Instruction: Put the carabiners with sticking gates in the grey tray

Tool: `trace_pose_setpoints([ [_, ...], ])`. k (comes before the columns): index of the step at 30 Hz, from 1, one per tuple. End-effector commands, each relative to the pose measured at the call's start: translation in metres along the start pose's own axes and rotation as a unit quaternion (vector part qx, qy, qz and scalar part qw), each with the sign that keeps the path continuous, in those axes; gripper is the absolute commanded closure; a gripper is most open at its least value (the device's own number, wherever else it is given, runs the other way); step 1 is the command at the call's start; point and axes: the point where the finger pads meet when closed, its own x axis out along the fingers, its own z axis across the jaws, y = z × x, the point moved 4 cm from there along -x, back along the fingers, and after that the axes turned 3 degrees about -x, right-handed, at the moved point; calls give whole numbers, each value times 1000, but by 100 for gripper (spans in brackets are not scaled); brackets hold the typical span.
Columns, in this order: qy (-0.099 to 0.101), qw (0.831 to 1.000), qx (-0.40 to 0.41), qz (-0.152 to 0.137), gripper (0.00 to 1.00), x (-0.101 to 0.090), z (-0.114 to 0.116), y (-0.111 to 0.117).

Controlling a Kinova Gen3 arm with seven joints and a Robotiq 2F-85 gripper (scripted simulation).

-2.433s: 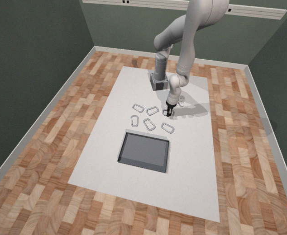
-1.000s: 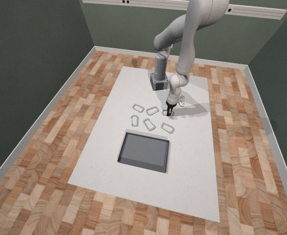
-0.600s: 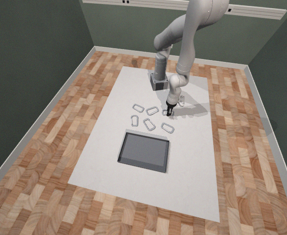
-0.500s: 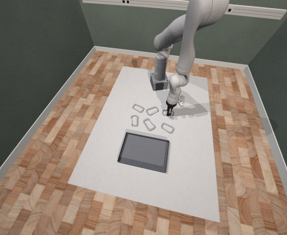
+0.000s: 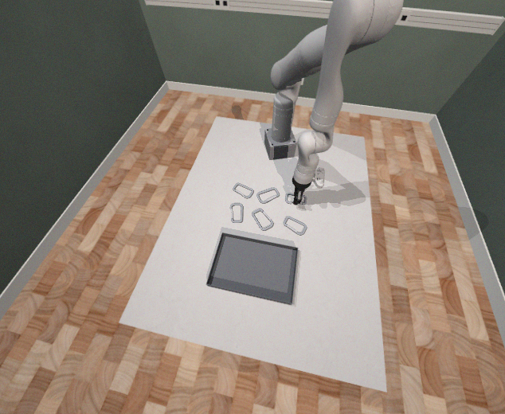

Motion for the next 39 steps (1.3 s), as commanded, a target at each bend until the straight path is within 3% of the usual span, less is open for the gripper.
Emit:
trace_pose_setpoints([
  [1, -1, 1000, 0, 0, 45, 0, 0, 0],
  [39, -1, 1000, 0, 0, 47, -1, 0, 0],
])
